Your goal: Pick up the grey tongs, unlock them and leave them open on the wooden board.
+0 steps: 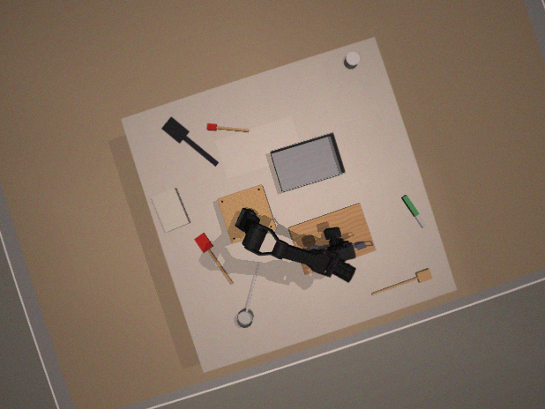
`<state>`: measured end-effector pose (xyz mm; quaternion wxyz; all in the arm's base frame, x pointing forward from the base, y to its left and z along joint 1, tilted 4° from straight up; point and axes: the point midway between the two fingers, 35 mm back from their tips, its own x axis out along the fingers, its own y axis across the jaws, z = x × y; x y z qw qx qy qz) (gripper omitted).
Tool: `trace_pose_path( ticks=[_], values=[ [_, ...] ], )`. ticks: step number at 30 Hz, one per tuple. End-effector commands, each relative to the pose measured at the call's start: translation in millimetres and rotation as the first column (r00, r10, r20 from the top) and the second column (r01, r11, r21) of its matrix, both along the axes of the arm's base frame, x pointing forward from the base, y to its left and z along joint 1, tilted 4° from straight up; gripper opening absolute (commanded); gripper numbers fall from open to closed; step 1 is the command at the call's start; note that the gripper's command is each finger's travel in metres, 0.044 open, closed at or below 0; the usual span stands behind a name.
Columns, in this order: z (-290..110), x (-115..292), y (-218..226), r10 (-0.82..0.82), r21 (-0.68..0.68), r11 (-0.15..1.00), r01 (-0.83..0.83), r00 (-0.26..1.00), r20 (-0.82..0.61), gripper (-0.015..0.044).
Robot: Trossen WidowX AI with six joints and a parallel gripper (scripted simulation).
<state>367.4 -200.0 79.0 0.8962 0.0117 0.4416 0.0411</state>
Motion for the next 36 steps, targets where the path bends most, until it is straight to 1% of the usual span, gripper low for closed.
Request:
trace_pose_path(
  ticks=[1, 18, 36],
  values=[
    [-0.7, 6.0, -2.0, -0.005, -0.006, 1.000, 0.005, 0.998, -0.055, -0.0150],
    [-15.5, 12.8, 0.2, -0.003, -0.023, 1.000, -0.005, 0.949, -0.316, -0.0150],
    [-22.9, 10.9, 6.8, 0.015, -0.063, 0.996, -0.062, 0.820, -0.572, -0.0150]
  ],
)
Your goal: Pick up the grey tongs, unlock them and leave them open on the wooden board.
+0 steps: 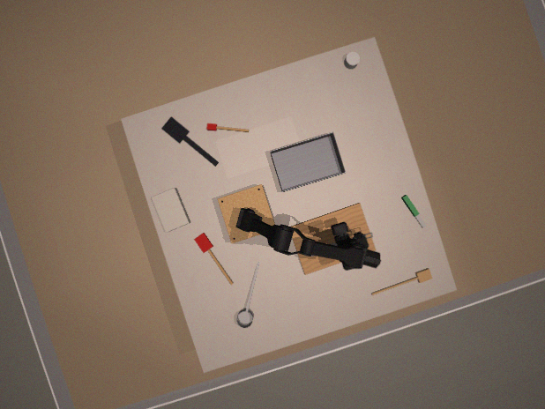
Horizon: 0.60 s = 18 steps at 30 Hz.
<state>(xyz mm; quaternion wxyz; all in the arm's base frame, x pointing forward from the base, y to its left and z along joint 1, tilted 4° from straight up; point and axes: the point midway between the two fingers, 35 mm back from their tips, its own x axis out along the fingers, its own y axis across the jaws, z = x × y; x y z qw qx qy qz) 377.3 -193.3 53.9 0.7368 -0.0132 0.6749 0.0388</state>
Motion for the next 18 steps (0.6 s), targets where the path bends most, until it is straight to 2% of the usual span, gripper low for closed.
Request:
trace_pose_path(
  ticks=[1, 6, 18],
  values=[
    [2.0, 0.7, 0.6, 0.011, -0.019, 1.000, -0.012, 0.998, -0.059, -0.0150],
    [1.9, -1.0, 2.4, 0.027, -0.033, 0.999, -0.032, 0.991, -0.127, -0.0150],
    [-0.8, -0.8, 2.4, 0.028, -0.033, 0.999, -0.032, 0.991, -0.130, -0.0150]
  ],
)
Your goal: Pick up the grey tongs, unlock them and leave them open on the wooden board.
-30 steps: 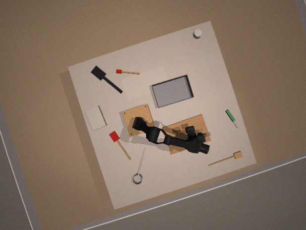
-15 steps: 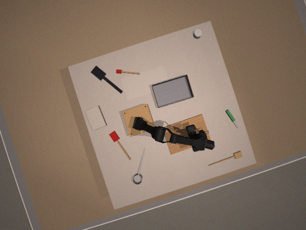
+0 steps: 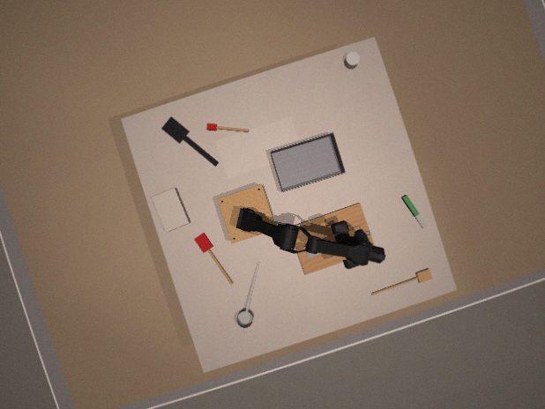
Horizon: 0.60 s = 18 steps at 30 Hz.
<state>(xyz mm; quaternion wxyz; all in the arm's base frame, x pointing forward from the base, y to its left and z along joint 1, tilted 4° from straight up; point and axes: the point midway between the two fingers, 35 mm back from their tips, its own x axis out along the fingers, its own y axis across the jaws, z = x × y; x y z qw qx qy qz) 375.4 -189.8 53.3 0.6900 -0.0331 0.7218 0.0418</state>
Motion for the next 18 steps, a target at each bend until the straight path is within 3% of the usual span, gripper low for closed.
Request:
trace_pose_path(
  ticks=[1, 18],
  values=[
    [-1.5, 1.1, -1.2, -0.003, -0.006, 1.000, 0.003, 1.000, 0.001, -0.0150],
    [-29.2, 1.8, -2.0, -0.004, -0.005, 1.000, 0.004, 1.000, 0.001, -0.0150]
  ],
)
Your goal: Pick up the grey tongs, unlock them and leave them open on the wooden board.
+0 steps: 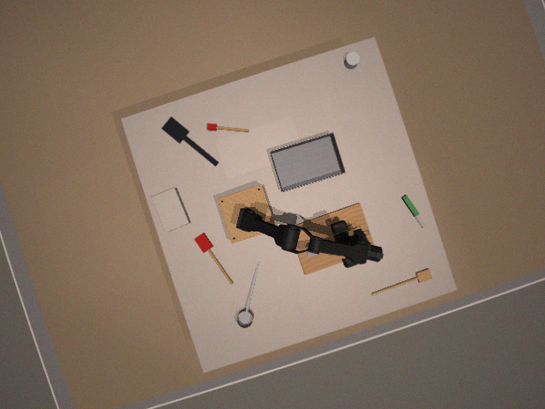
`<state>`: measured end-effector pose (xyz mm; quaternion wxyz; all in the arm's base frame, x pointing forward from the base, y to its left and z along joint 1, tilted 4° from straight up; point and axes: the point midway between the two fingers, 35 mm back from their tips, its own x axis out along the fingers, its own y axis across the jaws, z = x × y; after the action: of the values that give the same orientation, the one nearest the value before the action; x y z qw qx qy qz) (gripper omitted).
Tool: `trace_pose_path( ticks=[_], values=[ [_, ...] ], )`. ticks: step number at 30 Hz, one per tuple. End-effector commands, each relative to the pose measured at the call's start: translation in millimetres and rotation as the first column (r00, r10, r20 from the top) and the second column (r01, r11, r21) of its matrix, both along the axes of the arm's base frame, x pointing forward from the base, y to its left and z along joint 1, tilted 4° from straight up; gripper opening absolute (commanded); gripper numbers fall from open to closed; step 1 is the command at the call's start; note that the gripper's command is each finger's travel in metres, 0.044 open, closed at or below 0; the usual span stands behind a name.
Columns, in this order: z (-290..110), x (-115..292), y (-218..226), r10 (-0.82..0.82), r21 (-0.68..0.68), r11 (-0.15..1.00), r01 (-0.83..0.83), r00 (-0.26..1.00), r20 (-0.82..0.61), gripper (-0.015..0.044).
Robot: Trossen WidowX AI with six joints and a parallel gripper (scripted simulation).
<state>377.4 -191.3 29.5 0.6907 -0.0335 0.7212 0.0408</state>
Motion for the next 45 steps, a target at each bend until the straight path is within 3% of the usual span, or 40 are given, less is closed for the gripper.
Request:
trace_pose_path(
  ticks=[1, 37, 45],
  values=[
    [-7.1, -0.3, -0.5, -0.003, -0.003, 1.000, 0.003, 1.000, -0.001, -0.0150],
    [-57.6, -4.5, 0.7, -0.004, -0.002, 1.000, 0.004, 1.000, -0.001, -0.0150],
    [-56.3, -4.7, 1.2, -0.002, 0.001, 1.000, 0.002, 1.000, -0.003, 0.0060]
  ],
)
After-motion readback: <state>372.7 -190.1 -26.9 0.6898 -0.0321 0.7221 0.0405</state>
